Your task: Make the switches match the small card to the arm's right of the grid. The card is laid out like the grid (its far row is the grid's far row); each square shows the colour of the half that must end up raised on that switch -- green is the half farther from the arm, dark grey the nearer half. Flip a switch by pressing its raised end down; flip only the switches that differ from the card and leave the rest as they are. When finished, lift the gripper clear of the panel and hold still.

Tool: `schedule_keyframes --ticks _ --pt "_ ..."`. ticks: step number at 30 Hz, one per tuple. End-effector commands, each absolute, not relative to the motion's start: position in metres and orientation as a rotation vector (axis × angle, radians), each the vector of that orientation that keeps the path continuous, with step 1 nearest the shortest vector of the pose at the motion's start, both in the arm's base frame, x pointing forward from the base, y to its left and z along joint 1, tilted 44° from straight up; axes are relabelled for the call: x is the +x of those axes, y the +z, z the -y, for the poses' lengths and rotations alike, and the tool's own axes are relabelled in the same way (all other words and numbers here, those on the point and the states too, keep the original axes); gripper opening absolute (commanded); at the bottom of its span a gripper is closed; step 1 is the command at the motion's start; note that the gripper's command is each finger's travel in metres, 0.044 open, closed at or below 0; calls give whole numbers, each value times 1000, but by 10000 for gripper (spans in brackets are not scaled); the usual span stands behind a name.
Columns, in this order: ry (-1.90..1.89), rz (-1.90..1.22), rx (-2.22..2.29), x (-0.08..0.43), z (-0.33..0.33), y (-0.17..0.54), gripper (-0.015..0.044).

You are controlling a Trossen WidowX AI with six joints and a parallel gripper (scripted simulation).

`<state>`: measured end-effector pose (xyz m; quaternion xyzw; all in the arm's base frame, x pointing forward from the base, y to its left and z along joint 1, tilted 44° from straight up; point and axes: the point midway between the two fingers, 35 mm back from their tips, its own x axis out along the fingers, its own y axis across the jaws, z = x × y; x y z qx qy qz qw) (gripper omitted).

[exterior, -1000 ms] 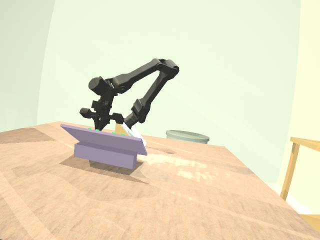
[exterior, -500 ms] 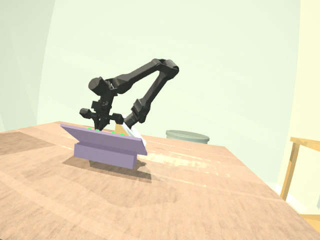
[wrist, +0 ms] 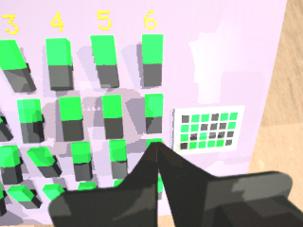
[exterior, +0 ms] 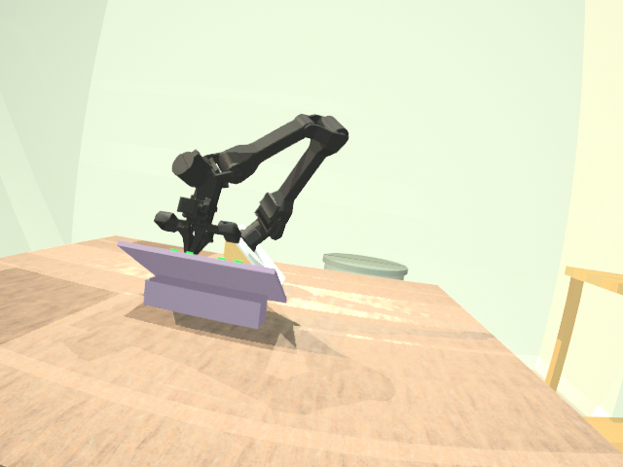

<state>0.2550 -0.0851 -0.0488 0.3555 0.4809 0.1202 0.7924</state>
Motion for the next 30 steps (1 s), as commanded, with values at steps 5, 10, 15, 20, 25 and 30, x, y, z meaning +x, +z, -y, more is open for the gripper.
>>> schedule_keyframes --ticks 5,10,15,20,25,30 --pt "260 -1039 775 254 82 -50 0" --pt "253 -1033 767 245 95 -38 0" --pt "247 -1017 775 218 117 -7 0" --pt "246 -1017 775 216 116 -8 0" --pt "246 -1019 776 184 98 -19 0" --pt "247 -1020 776 185 97 -21 0"
